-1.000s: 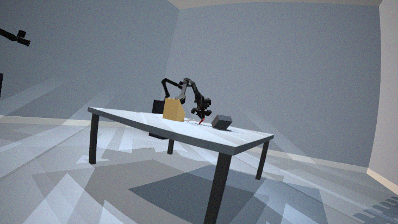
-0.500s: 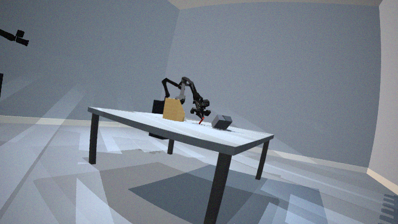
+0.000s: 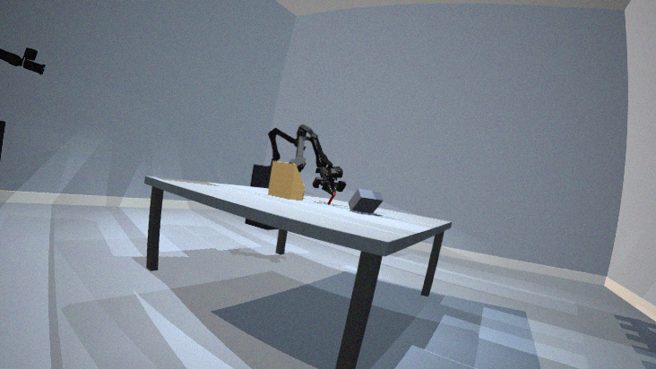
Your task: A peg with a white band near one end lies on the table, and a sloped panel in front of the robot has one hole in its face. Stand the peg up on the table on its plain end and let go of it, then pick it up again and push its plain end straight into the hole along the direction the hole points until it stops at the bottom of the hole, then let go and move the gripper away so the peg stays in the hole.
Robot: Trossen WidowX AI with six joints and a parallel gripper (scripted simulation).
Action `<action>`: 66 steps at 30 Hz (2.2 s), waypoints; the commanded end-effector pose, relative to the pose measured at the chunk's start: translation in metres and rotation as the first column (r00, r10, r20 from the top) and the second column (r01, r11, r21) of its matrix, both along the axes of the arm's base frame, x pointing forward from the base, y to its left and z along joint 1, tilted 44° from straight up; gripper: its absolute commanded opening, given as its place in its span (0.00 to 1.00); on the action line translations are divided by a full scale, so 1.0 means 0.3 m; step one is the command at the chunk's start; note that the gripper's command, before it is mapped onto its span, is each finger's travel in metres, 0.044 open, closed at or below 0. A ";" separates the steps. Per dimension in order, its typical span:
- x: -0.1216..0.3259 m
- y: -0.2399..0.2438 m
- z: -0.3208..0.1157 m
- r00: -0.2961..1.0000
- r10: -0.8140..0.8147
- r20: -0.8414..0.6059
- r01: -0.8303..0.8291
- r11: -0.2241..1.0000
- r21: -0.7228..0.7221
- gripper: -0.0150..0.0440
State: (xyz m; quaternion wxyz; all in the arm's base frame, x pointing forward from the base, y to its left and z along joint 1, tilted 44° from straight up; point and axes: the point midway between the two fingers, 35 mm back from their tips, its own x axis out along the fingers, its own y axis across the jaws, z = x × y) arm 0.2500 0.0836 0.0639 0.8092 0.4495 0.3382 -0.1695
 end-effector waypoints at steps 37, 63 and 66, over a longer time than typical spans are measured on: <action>-0.076 0.040 0.029 0.960 -0.195 0.203 0.231 0.958 -0.171 0.34; -0.100 0.067 0.028 0.934 -0.240 0.266 0.299 0.931 -0.211 0.34; -0.100 0.070 0.028 0.934 -0.239 0.266 0.298 0.931 -0.210 0.34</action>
